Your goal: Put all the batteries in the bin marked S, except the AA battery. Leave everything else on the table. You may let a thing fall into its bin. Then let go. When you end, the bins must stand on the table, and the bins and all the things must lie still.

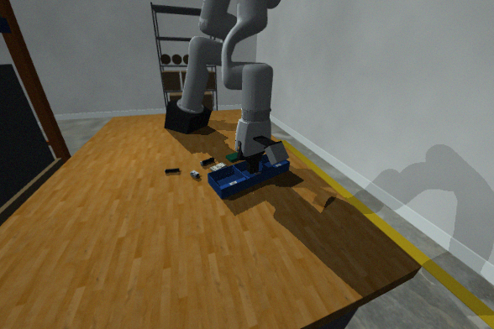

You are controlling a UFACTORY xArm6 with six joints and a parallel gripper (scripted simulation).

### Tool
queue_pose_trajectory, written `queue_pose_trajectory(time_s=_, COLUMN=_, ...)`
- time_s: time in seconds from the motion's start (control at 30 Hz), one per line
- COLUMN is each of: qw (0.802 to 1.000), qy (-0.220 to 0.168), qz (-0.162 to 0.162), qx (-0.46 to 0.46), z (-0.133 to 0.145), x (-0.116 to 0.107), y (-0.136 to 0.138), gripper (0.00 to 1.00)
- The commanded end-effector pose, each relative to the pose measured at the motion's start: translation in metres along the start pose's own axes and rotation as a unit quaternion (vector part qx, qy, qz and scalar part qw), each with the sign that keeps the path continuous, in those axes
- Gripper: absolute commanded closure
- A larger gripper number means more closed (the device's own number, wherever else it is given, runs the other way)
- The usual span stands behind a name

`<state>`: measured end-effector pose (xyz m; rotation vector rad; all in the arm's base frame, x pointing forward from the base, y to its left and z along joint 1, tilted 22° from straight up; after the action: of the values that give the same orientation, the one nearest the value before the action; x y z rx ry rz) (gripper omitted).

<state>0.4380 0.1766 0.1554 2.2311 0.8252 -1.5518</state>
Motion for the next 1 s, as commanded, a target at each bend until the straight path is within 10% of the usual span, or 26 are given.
queue_pose_trajectory(time_s=0.0, qw=1.0, qy=0.002, qz=0.001, qx=0.0, z=-0.001, x=-0.001, y=0.0, gripper=0.93)
queue_pose_trajectory(time_s=0.97, qw=1.0, qy=0.002, qz=0.001, qx=0.0, z=-0.001, x=-0.035, y=0.0, gripper=0.93)
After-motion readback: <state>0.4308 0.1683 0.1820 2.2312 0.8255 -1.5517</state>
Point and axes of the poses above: the point where the finger pads meet when closed, its own x axis out along the fingers, its own y axis across the jaws, z = x × y, the point moved 6 cm from there along -x, back along the fingers, and after that the axes turned 12 degrees about -x, right-handed, at the moved point
